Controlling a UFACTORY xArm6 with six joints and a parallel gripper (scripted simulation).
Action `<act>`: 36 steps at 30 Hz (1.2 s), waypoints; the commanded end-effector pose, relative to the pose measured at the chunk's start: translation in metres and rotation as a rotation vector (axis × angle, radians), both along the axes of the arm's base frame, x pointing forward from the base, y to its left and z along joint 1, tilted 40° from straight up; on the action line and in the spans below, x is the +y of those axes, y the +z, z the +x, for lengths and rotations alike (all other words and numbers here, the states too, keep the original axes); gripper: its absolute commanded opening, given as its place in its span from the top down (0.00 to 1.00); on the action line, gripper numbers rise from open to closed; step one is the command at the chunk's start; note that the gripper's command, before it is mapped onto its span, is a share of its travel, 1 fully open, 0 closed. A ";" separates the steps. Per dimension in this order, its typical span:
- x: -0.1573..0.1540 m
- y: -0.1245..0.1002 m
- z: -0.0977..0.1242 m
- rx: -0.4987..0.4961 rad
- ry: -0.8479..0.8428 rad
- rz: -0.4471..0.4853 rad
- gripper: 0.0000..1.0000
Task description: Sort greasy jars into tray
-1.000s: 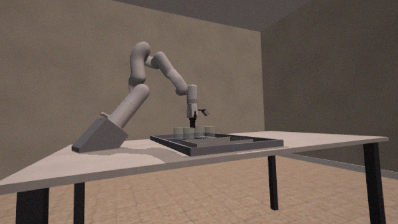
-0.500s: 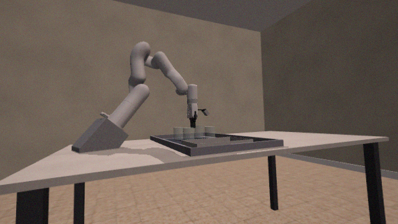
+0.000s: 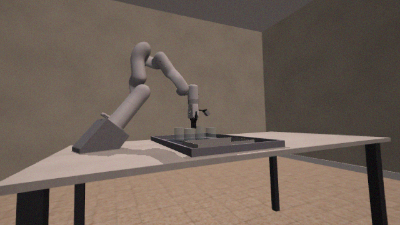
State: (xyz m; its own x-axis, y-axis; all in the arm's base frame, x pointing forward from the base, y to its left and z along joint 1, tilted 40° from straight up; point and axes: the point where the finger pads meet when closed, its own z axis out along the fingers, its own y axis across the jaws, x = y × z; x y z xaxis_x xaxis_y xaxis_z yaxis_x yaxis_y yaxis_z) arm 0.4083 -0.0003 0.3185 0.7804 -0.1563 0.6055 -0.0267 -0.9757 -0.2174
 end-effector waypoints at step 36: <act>0.005 -0.018 -0.013 -0.002 0.000 0.000 1.00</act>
